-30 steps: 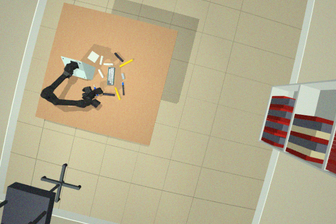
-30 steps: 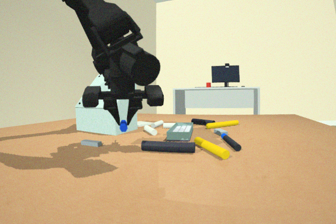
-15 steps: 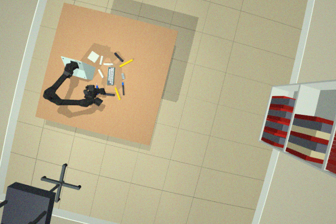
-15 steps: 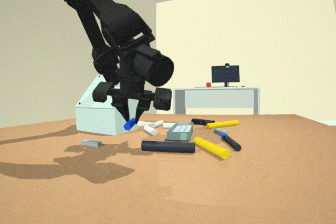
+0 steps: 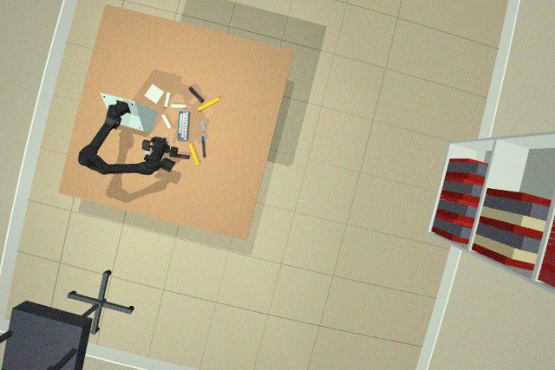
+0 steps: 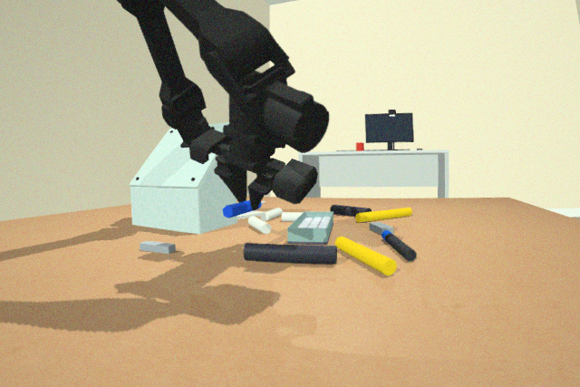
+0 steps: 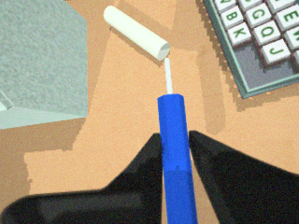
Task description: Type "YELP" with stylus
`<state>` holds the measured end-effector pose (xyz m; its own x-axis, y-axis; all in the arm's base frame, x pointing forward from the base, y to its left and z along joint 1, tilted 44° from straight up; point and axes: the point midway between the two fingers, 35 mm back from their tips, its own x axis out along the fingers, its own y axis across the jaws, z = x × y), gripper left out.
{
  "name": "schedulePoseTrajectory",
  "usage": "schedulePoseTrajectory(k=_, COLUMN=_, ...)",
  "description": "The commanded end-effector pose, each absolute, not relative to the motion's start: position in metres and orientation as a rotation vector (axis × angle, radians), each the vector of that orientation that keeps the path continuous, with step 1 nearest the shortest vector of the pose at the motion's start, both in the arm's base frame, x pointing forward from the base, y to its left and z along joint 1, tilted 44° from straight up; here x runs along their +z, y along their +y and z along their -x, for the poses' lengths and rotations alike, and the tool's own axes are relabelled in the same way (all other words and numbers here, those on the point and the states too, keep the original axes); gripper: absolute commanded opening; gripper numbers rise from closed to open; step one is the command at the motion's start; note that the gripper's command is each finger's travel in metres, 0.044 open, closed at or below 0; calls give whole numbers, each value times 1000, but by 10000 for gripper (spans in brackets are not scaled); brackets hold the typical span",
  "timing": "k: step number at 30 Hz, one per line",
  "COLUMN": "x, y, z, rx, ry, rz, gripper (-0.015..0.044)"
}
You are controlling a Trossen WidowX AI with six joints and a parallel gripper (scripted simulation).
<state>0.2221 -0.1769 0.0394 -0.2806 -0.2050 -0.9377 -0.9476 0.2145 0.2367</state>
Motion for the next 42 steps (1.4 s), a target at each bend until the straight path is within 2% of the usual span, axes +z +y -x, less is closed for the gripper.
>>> schedulePoseTrajectory(k=1, x=33, y=-169, z=-228, rx=1028, ry=1706, rz=982, gripper=0)
schedulePoseTrajectory(k=42, x=-11, y=-88, z=-261, rx=30, ry=1993, rz=6, gripper=0)
